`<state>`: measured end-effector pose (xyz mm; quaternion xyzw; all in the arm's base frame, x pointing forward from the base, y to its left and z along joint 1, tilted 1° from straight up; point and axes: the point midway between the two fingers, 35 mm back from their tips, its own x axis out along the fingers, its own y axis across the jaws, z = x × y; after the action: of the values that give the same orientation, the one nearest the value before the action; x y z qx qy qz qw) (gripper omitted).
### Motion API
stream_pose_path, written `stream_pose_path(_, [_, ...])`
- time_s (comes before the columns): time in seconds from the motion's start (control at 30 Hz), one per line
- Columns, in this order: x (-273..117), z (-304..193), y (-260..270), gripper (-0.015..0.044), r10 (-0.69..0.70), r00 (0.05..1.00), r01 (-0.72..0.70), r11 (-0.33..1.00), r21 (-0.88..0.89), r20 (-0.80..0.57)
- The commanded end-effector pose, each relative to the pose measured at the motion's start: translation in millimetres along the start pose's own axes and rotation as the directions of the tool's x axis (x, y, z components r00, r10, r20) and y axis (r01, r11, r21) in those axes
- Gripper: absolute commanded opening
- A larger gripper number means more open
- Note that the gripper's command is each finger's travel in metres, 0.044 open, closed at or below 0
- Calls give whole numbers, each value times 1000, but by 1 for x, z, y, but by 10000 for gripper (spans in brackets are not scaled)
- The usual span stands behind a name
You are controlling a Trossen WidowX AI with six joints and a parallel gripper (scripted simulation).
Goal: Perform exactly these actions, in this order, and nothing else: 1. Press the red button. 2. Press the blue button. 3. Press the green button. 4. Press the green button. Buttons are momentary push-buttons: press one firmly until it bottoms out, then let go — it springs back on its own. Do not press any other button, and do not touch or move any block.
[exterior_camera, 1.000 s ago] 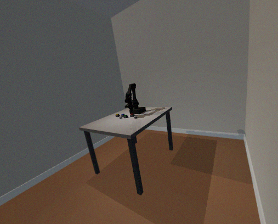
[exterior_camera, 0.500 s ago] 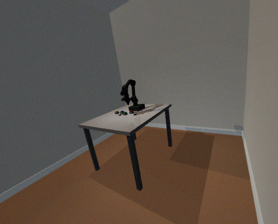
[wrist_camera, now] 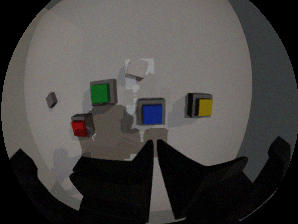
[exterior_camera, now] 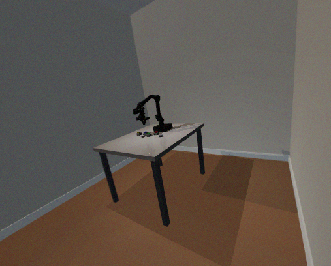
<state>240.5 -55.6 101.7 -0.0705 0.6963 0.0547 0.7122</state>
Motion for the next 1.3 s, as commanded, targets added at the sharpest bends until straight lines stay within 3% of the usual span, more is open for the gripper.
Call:
stream_pose_path(0.0, [10, 2, -5, 20, -1, 1000, 1, 1000, -12, 3])
stream_pose_path(0.17, [61, 1, -5, 20, -1, 1000, 1, 1000, -12, 3])
stream_pose_path(1.27, [95, 1, -5, 20, -1, 1000, 1, 1000, -12, 3])
